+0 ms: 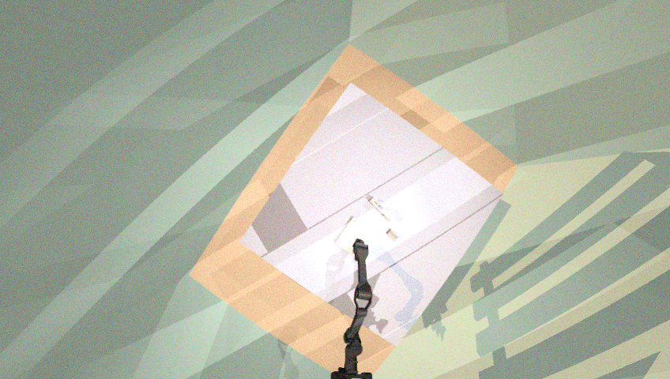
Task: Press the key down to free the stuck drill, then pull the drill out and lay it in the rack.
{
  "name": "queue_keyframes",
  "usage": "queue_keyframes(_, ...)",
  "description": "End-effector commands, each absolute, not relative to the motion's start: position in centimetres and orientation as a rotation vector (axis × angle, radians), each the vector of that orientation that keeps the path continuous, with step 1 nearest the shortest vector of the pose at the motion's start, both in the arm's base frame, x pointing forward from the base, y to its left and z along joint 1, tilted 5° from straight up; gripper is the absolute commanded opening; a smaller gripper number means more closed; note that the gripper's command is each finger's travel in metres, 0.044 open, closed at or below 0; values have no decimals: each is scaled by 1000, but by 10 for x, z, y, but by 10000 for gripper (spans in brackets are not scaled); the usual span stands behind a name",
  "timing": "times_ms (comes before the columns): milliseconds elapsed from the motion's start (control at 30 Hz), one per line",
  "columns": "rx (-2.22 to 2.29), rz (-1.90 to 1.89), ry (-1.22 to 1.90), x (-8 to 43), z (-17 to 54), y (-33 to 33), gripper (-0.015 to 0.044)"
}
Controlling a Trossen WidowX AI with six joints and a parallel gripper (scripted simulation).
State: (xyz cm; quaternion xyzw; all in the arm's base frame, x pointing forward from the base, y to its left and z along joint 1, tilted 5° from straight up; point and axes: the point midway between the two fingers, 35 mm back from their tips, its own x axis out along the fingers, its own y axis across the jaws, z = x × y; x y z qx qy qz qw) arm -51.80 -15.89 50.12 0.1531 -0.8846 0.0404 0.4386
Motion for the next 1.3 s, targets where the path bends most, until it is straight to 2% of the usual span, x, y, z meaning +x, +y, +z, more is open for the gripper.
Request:
queue_keyframes(0,380,100,-2199,-518,501,-159,374)
queue_keyframes(267,383,98,-2199,-518,501,-160,164)
queue_keyframes(467,452,37,-2218,-503,501,-204,6)
queue_keyframes(700,613,-115,-2282,-466,486,-302,0)
queue_keyframes(900,773,-284,-2278,-413,472,-379,0)
queue_keyframes(1000,763,-238,-2289,-394,479,-385,0)
queue_keyframes(1267,996,-474,-2221,-306,451,-468,0)
